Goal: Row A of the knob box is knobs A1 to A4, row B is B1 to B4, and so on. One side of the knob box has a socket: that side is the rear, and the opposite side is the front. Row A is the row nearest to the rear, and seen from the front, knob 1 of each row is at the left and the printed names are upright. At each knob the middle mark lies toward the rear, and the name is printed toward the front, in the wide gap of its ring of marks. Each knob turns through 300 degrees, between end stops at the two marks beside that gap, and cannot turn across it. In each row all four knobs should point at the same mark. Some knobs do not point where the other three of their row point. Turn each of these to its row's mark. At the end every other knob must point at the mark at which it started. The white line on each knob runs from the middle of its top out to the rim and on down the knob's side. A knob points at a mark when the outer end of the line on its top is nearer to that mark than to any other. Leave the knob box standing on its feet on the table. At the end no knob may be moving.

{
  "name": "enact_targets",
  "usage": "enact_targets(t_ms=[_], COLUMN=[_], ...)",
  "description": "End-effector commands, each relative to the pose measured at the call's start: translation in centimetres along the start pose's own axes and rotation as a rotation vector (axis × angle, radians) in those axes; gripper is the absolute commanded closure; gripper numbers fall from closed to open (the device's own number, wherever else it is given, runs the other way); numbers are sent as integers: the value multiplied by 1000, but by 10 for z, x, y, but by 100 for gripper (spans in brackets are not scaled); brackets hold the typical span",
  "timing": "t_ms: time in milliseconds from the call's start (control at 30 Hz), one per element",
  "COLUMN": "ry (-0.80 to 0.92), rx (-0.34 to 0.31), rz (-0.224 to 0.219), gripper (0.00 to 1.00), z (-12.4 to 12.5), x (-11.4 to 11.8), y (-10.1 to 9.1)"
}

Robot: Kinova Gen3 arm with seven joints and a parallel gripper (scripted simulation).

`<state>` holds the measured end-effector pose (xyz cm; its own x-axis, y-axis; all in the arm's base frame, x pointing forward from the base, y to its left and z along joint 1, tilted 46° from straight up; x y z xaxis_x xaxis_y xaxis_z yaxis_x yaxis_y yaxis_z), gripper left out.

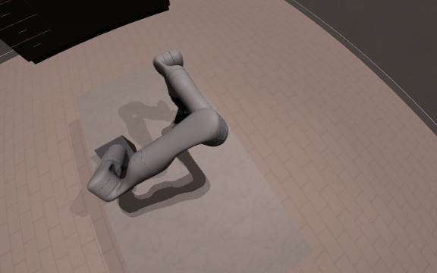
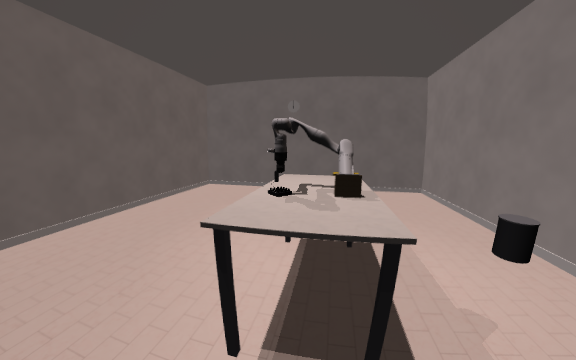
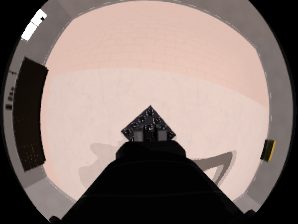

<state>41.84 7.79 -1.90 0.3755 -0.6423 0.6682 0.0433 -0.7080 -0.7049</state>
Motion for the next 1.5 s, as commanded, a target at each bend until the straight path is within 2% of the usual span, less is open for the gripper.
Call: enact_targets(t_ms=[0,533,600,1067,1467], ry=[30,495,495,785,874], rx=[11,8,8,5,4], rz=[-4,-3,-3,-3,-4], gripper=[54,54,54,54,54], z=[-2,-31,-31,-51,-58], x=[-1,-1,-1,-1,-1], y=[-4,-8,-8,-10,-10])
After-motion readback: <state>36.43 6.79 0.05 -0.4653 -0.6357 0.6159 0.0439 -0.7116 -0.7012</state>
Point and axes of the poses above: the point where the finger pads meet when closed, its own y axis out along the fingers, its own x axis across the jaws, z = x × y, the point moved 2 cm from there along -y, back along the fingers, and after that the axes turned 11 degrees about -y, right-handed, at the moved point
